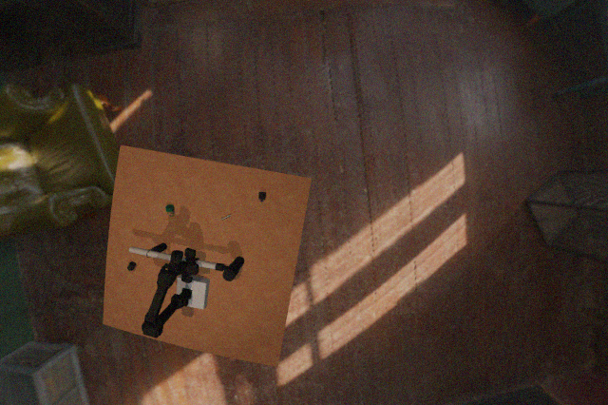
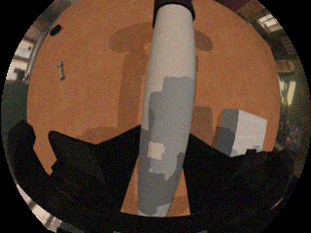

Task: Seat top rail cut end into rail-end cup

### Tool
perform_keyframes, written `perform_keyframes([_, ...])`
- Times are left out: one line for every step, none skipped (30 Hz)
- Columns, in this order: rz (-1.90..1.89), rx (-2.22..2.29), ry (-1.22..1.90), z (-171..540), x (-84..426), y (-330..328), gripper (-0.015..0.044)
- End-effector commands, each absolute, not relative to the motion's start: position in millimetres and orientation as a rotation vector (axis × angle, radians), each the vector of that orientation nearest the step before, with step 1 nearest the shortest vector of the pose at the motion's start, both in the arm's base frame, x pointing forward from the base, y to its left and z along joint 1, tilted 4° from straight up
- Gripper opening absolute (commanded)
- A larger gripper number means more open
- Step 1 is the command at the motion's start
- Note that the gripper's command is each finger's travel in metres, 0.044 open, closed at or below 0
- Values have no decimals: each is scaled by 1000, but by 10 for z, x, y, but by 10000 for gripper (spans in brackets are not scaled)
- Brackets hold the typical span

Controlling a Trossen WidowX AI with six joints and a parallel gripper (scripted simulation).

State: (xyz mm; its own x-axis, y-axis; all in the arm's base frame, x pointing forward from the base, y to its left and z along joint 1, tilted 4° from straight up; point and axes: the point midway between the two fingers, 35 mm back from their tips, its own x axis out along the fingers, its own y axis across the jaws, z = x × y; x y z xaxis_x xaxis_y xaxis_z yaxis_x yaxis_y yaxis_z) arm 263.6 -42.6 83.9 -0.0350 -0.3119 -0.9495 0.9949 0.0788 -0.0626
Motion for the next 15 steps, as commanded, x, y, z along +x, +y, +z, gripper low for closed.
perform_keyframes([-1314, 883, 1042, 848, 2642, -454, 0])
perform_keyframes([-1314, 883, 1042, 848, 2642, -456, 0])
perform_keyframes([-1314, 883, 1042, 848, 2642, -458, 0])
perform_keyframes([-1314, 883, 1042, 849, 2642, -460, 0])
perform_keyframes([-1314, 883, 1042, 849, 2642, -461, 0])
perform_keyframes([-1314, 883, 1042, 850, 2643, -463, 0])
perform_keyframes([-1314, 883, 1041, 851, 2643, -465, 0])
perform_keyframes([-1314, 882, 1041, 851, 2643, -466, 0])
perform_keyframes([-1314, 882, 1041, 852, 2643, -468, 0])
perform_keyframes([-1314, 882, 1041, 853, 2644, -470, 0])
perform_keyframes([-1314, 882, 1041, 854, 2644, -471, 0])
perform_keyframes([-1314, 882, 1040, 855, 2644, -472, 0])
perform_keyframes([-1314, 881, 1040, 856, 2644, -474, 0])
perform_keyframes([-1314, 881, 1040, 856, 2645, -475, 0])
perform_keyframes([-1314, 881, 1040, 857, 2645, -476, 0])
